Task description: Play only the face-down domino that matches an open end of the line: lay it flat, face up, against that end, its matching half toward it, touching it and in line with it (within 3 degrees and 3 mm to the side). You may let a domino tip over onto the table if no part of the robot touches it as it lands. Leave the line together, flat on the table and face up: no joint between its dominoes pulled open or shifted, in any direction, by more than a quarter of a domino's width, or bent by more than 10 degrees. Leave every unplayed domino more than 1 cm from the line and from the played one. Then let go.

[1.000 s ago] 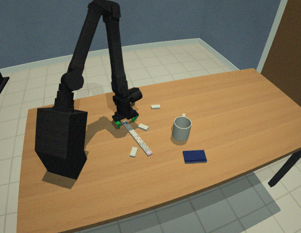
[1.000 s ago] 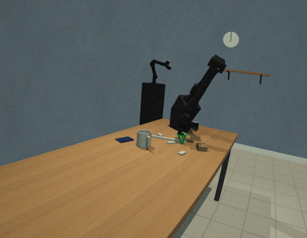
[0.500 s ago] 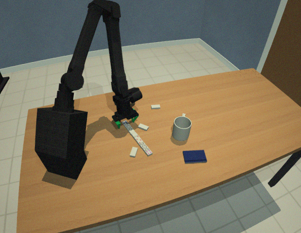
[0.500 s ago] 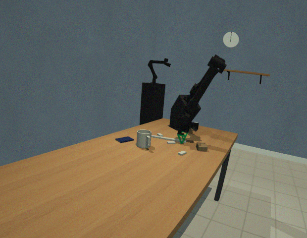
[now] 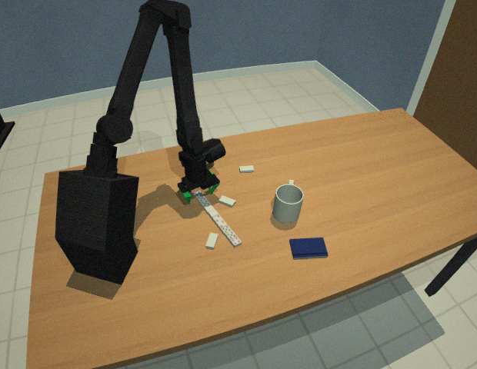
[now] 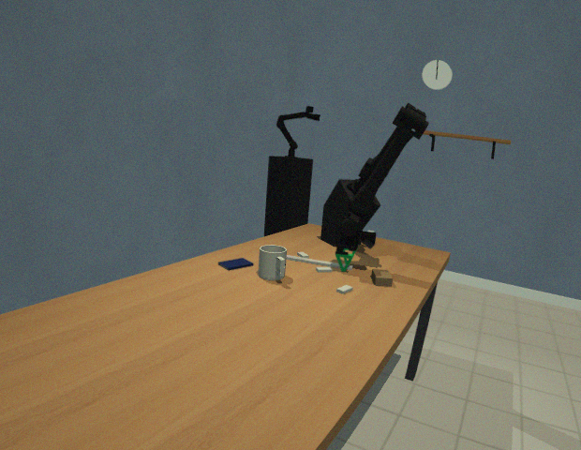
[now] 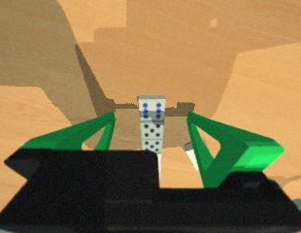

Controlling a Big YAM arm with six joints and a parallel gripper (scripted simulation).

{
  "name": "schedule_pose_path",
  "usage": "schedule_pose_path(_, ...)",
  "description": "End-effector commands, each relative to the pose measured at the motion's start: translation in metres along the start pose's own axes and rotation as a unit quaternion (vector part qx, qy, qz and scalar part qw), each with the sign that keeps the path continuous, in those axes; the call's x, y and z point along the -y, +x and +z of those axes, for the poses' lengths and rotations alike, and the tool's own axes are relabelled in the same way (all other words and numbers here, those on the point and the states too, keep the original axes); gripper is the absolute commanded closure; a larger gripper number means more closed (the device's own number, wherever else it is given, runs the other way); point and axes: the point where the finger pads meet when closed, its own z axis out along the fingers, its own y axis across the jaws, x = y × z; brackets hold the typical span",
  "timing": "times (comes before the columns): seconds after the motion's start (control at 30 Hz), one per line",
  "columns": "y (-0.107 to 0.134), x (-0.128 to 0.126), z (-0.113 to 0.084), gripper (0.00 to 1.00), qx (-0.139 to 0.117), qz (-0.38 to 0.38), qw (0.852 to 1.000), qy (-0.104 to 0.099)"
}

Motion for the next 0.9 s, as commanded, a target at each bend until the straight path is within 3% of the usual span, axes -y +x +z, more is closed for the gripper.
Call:
schedule_pose_path(0.0,0.006,0.004,-0.002,0.06,-0.004,0.003,1.000,0.005)
schedule_pose_path(0.67,0.006,0.005,-0.003,0.06,-0.005,0.003,1.000,0.007)
schedule_pose_path(0.87,0.003,0.003,-0.014,0.06,-0.003,0.002,1.000,0.004)
